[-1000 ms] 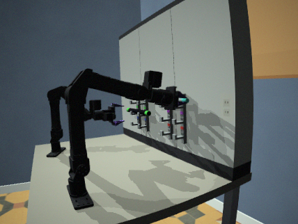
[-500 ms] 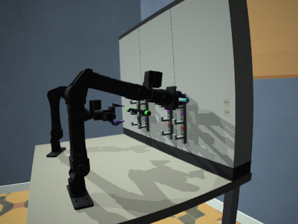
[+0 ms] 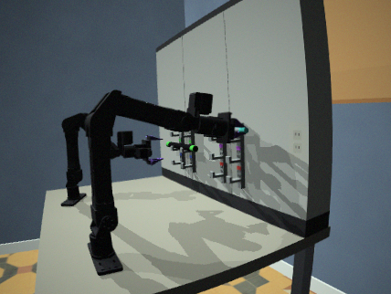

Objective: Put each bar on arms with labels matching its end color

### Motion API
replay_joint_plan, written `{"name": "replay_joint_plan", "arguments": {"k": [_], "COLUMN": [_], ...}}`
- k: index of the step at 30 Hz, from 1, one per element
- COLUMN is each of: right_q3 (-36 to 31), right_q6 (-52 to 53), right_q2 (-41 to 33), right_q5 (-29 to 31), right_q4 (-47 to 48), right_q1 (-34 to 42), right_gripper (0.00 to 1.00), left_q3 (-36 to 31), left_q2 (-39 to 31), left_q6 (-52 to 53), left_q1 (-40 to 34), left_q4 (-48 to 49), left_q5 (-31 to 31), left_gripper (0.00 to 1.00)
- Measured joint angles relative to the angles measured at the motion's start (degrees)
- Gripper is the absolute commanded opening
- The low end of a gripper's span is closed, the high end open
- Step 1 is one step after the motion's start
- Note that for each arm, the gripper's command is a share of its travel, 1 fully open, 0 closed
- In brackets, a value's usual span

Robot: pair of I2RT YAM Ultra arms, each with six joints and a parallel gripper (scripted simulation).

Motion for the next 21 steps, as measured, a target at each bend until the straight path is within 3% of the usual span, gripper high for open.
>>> {"name": "replay_joint_plan", "arguments": {"k": [21], "right_q3": [-1.51], "right_q6": [0.00], "right_q2": [0.68], "right_q5": [0.00], "right_q4": [1.88], "right_q1": [0.00], "right_gripper": [0.00], "left_q3": [0.00], "left_q2": [0.00], "left_q6": [0.00], "left_q1": [0.00], "left_q4": [0.00], "left_q5": [0.00], "left_gripper": [1.00]}}
